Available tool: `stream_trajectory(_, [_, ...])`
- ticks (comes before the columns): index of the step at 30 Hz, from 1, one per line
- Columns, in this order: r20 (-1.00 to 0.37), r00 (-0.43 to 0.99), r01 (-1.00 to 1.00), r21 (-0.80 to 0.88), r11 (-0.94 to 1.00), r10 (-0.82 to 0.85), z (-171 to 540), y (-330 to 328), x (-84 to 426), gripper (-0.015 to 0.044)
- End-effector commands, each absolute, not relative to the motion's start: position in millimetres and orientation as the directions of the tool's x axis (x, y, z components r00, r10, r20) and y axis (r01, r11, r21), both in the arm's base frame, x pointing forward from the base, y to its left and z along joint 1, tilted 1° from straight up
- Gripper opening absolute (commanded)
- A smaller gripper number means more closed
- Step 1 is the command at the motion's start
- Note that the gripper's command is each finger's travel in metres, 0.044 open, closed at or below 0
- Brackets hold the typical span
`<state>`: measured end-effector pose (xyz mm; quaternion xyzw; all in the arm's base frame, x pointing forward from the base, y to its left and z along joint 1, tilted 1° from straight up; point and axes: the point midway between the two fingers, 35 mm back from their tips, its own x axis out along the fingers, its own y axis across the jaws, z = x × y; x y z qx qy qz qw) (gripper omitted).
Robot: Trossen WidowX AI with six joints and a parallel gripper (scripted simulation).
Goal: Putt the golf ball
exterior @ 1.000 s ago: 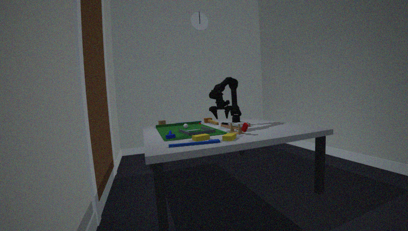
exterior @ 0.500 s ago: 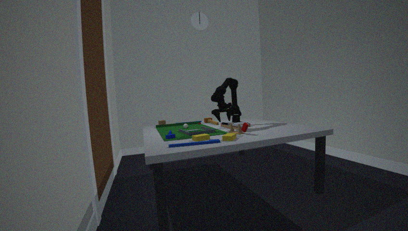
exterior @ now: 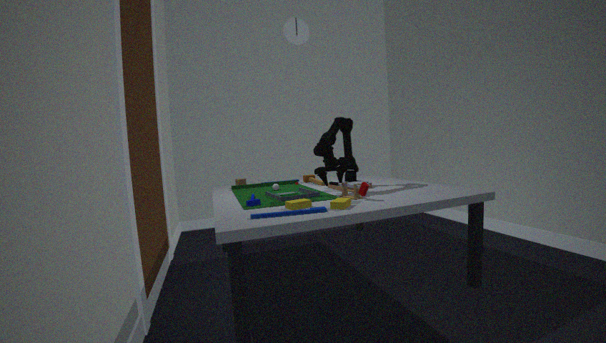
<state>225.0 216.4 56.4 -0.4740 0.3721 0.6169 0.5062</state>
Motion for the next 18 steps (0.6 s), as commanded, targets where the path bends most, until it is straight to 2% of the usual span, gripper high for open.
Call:
stream_trajectory(1, [-0.962, -0.048, -0.977, -0.011, -0.214, 0.269, 50.3, 215.5, 222.7, 0.044])
stream_trajectory(18, [-0.962, -0.048, -0.977, -0.011, -0.214, 0.269, 30.8, 215.7, 222.6, 0.044])
